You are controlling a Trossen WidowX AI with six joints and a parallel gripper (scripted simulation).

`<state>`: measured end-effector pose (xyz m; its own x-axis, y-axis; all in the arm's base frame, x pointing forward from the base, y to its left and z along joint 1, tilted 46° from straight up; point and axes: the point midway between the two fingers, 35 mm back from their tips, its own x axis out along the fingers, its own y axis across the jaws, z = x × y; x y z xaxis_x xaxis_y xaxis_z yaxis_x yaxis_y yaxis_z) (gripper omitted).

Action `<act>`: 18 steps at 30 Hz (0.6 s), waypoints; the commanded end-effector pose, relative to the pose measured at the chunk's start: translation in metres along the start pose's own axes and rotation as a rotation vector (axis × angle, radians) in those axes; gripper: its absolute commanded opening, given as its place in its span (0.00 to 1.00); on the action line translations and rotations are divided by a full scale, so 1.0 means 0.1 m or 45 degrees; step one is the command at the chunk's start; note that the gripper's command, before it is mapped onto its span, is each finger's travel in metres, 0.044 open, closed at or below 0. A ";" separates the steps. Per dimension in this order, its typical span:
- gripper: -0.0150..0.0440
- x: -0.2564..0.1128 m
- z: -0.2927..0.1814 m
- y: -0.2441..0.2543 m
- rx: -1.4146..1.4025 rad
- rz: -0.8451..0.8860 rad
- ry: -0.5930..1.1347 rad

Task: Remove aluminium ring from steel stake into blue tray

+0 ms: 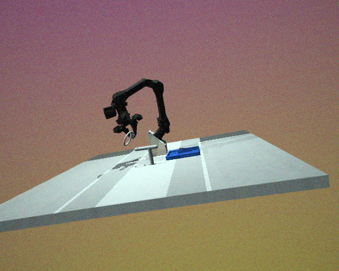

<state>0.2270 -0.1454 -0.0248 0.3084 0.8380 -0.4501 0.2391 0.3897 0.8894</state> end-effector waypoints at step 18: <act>0.25 0.04 0.37 -0.01 0.003 0.000 -0.011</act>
<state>0.2544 -0.1534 -0.0301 0.3082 0.8369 -0.4524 0.2402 0.3917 0.8882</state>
